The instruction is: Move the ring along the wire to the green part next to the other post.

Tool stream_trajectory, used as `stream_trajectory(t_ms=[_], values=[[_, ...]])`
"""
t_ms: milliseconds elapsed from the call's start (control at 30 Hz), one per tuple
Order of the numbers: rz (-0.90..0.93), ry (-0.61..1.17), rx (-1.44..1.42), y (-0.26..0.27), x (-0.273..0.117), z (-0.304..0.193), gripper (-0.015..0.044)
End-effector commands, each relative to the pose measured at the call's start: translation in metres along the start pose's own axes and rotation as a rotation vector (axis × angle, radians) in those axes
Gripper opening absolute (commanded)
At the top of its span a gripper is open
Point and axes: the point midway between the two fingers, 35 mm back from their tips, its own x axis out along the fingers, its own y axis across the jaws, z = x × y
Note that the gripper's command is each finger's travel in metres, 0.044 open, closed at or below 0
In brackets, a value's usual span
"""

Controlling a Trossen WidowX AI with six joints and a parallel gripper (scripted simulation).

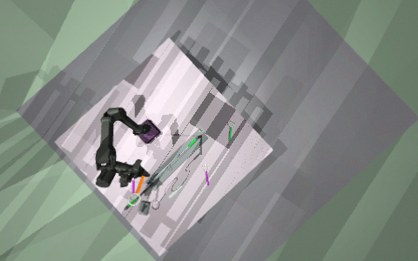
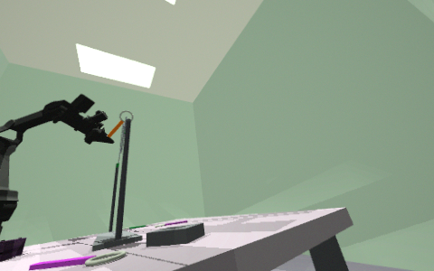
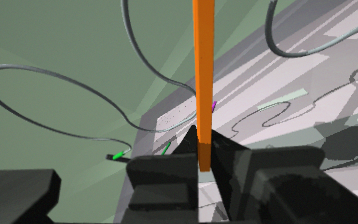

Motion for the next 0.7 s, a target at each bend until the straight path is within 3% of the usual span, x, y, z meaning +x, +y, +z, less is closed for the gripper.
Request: stream_trajectory(t_ms=[0,667], values=[[-0.046,0.003,-0.076,-0.006,0.0,0.0,-0.015],[-0.25,0.005,-0.426,-0.029,-0.004,0.006,-0.015]])
